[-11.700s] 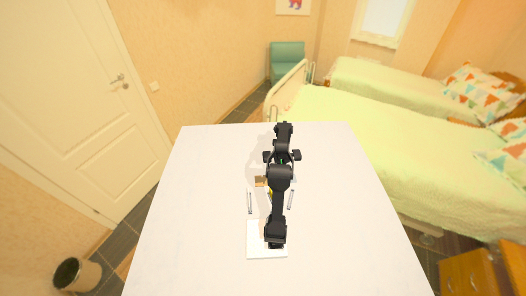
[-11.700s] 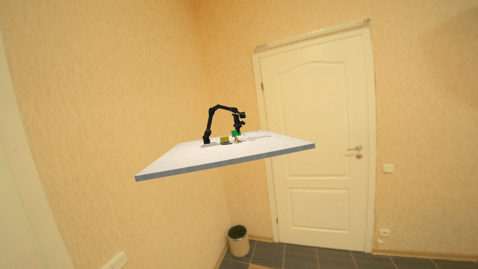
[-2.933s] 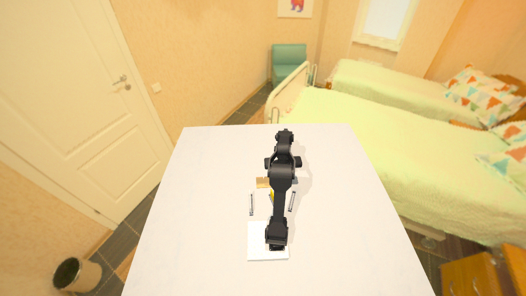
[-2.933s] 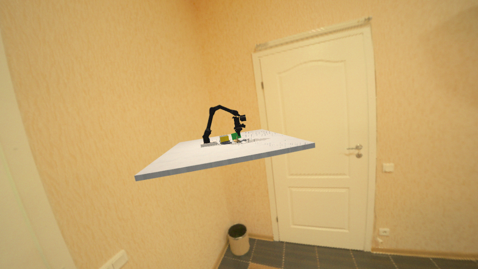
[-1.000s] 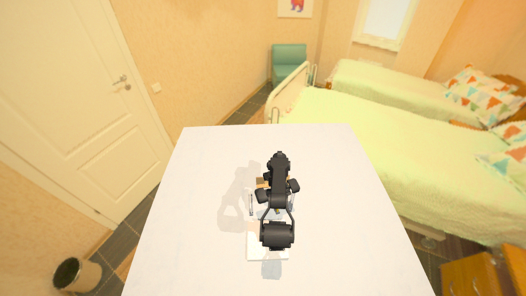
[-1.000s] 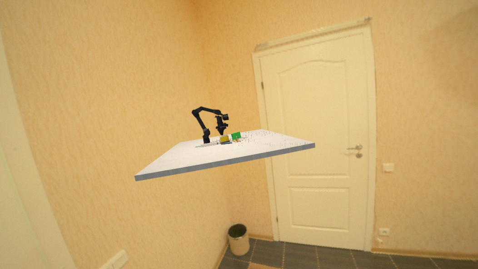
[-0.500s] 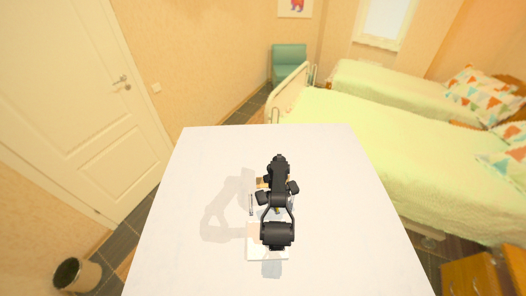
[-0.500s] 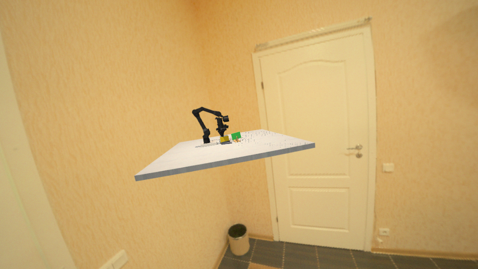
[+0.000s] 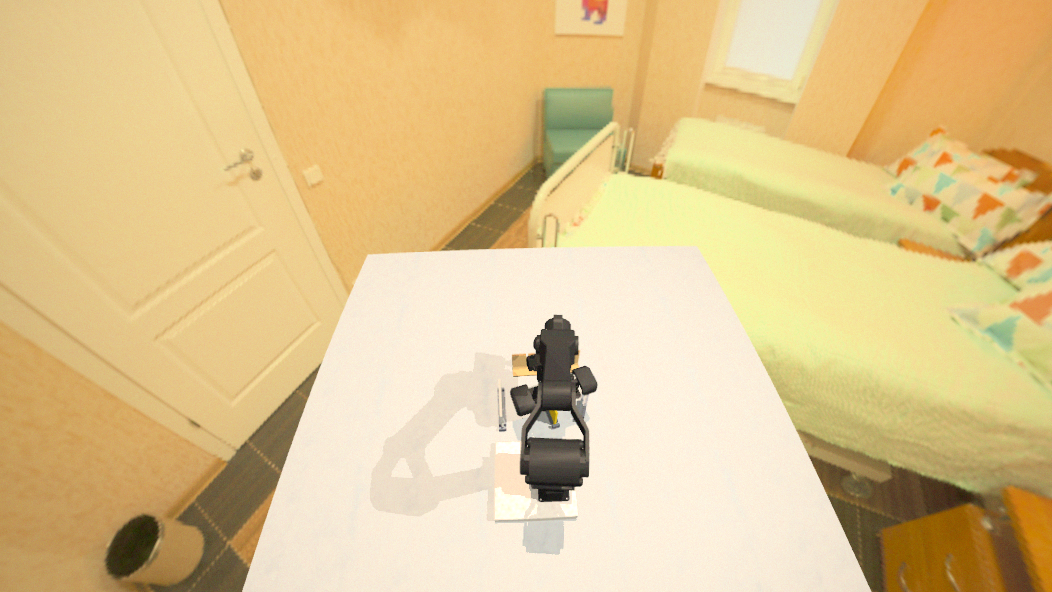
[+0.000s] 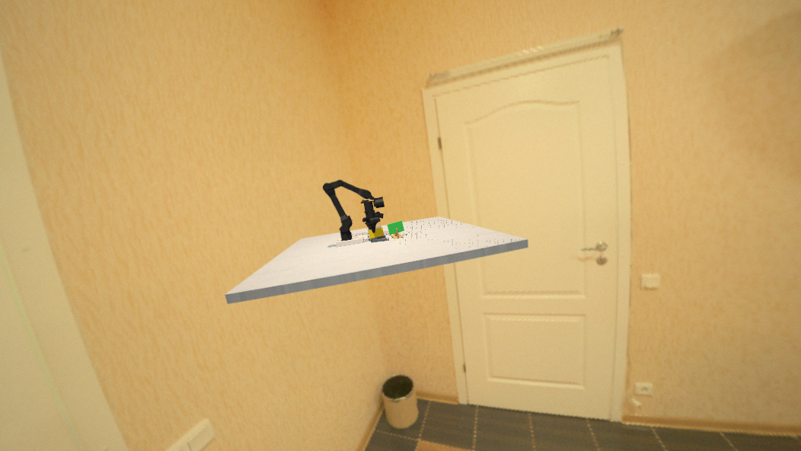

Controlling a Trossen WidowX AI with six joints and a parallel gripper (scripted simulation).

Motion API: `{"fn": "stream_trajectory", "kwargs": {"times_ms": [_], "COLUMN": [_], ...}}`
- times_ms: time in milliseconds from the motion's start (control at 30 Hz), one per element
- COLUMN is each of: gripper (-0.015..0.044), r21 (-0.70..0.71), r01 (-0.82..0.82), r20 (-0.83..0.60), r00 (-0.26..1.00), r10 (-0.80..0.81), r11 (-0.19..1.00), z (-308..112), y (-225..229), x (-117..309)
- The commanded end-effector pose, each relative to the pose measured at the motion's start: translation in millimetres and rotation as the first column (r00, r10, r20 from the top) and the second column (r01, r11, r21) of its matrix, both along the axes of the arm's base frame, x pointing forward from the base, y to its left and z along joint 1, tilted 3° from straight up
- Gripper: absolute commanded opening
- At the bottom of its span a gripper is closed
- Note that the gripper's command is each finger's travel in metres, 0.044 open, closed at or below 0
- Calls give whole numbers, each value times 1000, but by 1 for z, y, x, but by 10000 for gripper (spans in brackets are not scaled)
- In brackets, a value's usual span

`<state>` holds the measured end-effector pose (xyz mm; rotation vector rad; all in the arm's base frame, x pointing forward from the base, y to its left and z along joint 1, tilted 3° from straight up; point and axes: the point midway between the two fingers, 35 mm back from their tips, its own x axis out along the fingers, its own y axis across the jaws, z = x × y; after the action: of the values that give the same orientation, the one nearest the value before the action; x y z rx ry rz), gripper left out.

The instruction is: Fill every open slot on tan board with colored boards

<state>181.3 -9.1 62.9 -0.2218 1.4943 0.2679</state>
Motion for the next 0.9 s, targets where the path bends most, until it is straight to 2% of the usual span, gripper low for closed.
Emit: {"fn": "stream_trajectory", "kwargs": {"times_ms": [0, 467, 700, 867], "gripper": [184, 184, 0, 0], "r21": [1, 1, 1, 1], "r01": [6, 6, 6, 6], "r20": [-11, -12, -12, -12], "r00": [1000, 1000, 1000, 1000], "r10": [-6, -6, -6, -6], "r11": [1000, 1000, 1000, 1000], "z": [-8, -26, -26, -26], "y": [0, 1, 1, 1], "x": [-3, -2, -2, -2]}}
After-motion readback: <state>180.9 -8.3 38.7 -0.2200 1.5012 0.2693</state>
